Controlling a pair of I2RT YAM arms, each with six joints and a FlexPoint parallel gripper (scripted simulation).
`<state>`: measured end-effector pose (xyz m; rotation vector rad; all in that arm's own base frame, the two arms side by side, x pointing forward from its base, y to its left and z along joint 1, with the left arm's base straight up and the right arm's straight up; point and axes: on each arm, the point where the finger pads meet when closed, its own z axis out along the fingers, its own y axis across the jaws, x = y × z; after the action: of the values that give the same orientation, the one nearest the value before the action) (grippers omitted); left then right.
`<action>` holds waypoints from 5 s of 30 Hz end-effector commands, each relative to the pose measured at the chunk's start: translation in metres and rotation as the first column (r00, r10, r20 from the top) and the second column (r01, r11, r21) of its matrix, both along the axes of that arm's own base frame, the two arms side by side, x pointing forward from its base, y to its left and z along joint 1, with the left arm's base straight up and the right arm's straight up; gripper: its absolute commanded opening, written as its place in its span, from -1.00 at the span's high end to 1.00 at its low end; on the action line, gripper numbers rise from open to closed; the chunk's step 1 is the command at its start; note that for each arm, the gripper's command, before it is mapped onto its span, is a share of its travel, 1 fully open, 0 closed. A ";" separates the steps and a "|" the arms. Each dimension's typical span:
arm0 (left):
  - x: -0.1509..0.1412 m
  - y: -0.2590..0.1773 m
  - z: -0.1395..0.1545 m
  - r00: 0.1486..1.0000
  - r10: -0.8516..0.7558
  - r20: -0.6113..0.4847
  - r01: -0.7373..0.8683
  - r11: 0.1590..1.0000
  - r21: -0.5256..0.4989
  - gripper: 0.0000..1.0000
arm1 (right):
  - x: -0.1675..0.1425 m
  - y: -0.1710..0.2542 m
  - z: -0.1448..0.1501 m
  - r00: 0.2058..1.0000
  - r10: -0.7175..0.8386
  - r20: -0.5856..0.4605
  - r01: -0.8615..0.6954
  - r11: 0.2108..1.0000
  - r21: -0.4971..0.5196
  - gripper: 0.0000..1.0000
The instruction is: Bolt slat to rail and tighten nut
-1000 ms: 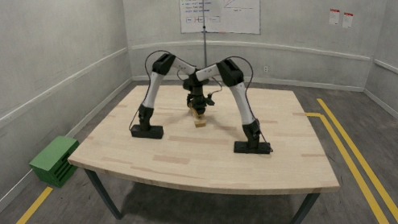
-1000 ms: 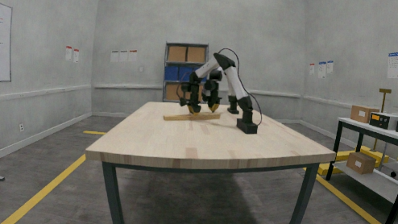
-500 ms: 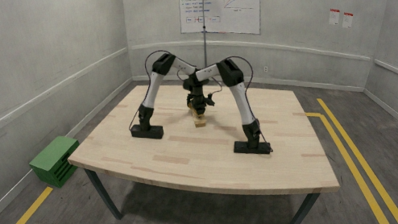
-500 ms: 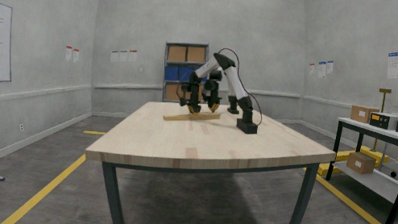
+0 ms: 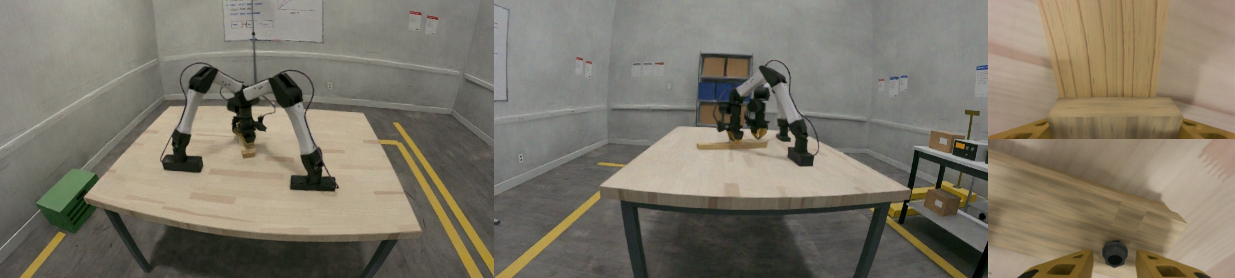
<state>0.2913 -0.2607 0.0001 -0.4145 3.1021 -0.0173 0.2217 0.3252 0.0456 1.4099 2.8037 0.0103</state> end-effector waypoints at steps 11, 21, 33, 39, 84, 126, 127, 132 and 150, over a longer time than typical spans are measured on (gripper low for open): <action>0.002 -0.003 0.005 1.000 -0.001 0.014 0.001 1.000 -0.013 -0.35 | 0.001 0.001 0.003 1.000 -0.001 0.005 0.001 1.000 0.007 0.28; 0.002 -0.003 0.005 1.000 -0.001 0.014 0.001 1.000 -0.013 -0.35 | 0.002 0.002 0.005 0.935 0.355 0.014 -0.355 0.935 0.006 0.28; 0.002 -0.003 0.005 1.000 -0.001 0.014 0.001 1.000 -0.013 -0.35 | 0.002 0.001 0.007 0.513 0.858 0.015 -0.858 0.514 -0.009 0.28; 0.002 -0.003 0.005 1.000 -0.001 0.014 0.001 1.000 -0.013 -0.35 | 0.002 0.001 0.007 0.249 0.968 0.012 -0.968 0.249 -0.015 0.28; 0.002 -0.003 0.005 1.000 -0.001 0.014 0.001 1.000 -0.013 -0.35 | 0.001 0.001 0.009 -0.999 0.038 -0.012 -0.038 -0.999 -0.015 0.28; 0.002 -0.003 0.005 1.000 -0.001 0.014 0.001 1.000 -0.013 -0.35 | 0.001 0.001 0.004 -0.999 0.038 -0.011 -0.038 -0.999 -0.013 0.28; 0.002 -0.003 0.005 1.000 -0.001 0.014 0.001 1.000 -0.013 -0.35 | 0.001 0.001 0.003 -0.999 0.038 -0.011 -0.038 -0.999 -0.013 0.28; 0.002 -0.003 0.005 1.000 -0.001 0.014 0.001 1.000 -0.013 -0.35 | 0.001 0.001 0.002 -0.999 0.038 -0.011 -0.038 -0.999 -0.013 0.28; 0.002 -0.003 0.005 1.000 -0.001 0.014 0.001 1.000 -0.013 -0.35 | 0.001 0.001 -0.002 -0.999 0.038 -0.011 -0.038 -0.999 -0.013 0.28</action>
<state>0.2913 -0.2607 0.0001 -0.4145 3.1021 -0.0173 0.2224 0.3239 0.0470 -2.7716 1.4757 -0.0145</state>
